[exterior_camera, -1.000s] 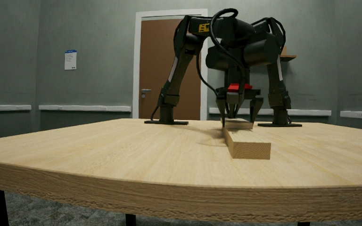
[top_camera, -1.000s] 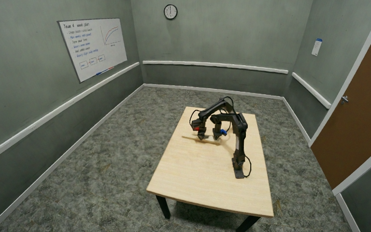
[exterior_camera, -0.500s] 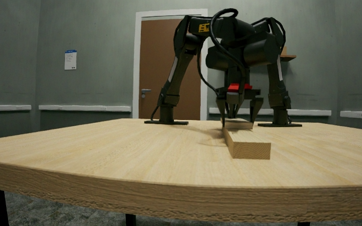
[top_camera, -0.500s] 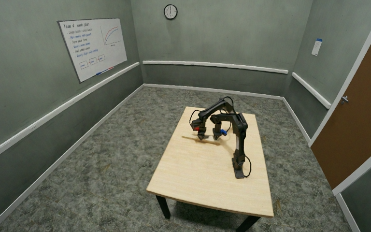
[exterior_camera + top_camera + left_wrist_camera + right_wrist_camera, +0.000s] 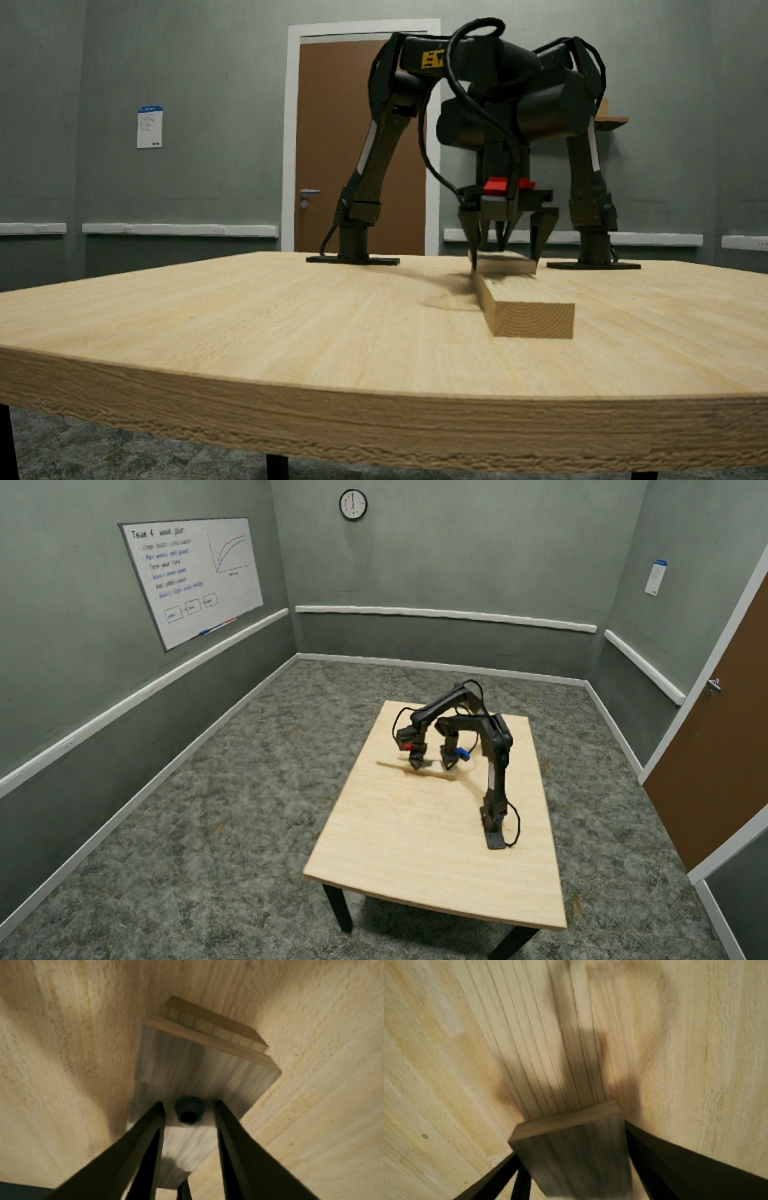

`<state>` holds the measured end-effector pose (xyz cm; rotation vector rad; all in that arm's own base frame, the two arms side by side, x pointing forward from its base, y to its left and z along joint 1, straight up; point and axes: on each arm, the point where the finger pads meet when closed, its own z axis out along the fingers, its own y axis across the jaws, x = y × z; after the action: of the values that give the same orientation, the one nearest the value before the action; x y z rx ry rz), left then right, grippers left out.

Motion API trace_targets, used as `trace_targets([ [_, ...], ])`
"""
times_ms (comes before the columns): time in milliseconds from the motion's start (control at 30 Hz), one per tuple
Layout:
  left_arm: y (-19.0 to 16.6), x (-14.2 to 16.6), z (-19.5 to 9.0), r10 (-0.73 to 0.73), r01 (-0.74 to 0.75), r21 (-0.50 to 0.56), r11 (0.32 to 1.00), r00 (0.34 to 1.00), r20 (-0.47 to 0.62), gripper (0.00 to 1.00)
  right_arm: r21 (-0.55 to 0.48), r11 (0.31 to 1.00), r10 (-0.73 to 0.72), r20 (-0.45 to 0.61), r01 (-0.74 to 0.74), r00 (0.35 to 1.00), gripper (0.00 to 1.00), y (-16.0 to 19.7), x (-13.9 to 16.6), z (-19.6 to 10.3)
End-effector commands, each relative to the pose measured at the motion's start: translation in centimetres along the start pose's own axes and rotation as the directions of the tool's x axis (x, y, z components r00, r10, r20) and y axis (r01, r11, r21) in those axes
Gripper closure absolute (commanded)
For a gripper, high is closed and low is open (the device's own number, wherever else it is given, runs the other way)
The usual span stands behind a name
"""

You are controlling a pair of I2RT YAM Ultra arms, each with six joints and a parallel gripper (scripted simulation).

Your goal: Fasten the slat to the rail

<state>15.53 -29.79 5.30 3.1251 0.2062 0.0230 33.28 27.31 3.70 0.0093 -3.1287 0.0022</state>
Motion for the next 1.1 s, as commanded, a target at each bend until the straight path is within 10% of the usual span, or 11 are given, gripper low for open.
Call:
trace_targets([
  [0,0.16,0.06,-0.30,0.000,0.000,-0.010,1.000,1.000,-0.003,0.66,-0.008,1.000,0.001,0.012,-0.001,1.000,0.28,0.12,-0.18,-0.50],
  [467,0.18,0.06,-0.36,-0.201,0.201,-0.010,0.979,0.980,-0.001,0.66,-0.008,1.000,0.001,0.012,-0.001,1.000,0.28,0.12,-0.18,-0.50],
  [967,0.19,0.04,-0.60,-0.774,0.774,-0.006,0.633,0.633,0.006,0.66,-0.008,1.000,0.001,0.012,-0.001,1.000,0.28,0.12,-0.18,-0.50],
  [1067,0.19,0.03,-0.66,-0.888,0.888,-0.004,0.461,0.461,0.007,0.66,-0.008,1.000,0.001,0.012,-0.001,1.000,0.28,0.12,-0.18,-0.50],
])
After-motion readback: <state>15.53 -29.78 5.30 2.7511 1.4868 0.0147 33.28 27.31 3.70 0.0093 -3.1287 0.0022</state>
